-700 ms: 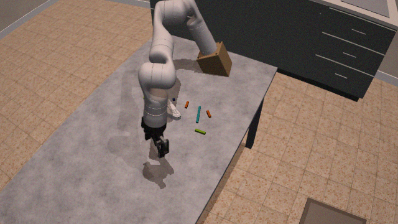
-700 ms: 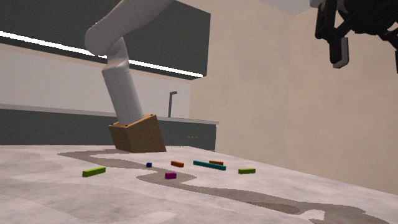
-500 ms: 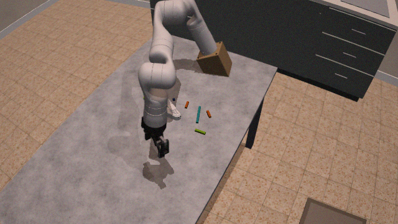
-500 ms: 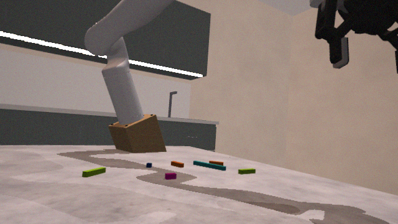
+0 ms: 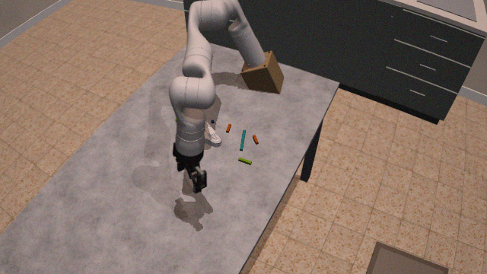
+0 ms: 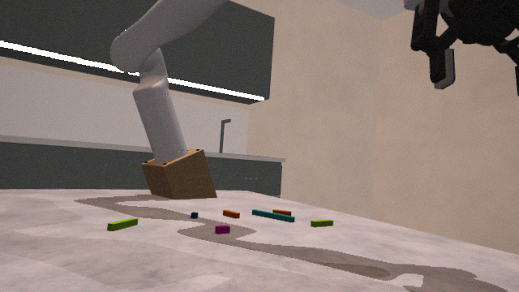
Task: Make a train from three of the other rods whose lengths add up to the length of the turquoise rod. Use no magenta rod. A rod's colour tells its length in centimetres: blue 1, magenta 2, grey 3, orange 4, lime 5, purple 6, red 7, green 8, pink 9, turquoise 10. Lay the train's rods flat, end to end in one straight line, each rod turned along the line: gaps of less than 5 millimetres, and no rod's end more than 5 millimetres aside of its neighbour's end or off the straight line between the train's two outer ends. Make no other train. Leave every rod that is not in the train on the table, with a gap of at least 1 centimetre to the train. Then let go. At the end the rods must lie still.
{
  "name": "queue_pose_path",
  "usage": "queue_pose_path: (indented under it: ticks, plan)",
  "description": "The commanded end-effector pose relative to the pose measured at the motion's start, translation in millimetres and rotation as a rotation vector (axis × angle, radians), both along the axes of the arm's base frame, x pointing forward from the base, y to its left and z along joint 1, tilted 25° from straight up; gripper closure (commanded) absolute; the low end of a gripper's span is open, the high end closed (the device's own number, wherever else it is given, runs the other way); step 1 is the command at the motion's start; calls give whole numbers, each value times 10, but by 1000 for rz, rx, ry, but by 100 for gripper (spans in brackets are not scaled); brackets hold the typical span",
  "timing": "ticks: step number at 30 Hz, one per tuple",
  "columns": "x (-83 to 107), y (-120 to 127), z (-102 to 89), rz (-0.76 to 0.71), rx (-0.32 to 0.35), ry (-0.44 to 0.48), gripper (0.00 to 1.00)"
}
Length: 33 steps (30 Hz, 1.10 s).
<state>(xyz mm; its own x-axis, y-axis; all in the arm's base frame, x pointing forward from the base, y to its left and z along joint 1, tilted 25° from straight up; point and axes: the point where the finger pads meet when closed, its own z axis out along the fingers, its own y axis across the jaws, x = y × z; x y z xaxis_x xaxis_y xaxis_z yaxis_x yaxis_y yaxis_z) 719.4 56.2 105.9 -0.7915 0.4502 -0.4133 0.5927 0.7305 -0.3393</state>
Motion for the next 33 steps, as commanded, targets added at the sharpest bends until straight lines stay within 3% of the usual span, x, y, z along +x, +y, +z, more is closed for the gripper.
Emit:
queue_pose_path:
  ticks: [1, 15, 33]
  plan:
    - [2, 18, 6, -3, 4, -5, 0]
    - [-65, 132, -109, -44, 37, -25, 0]
    - [-524, 541, -670, -271, 168, -88, 0]
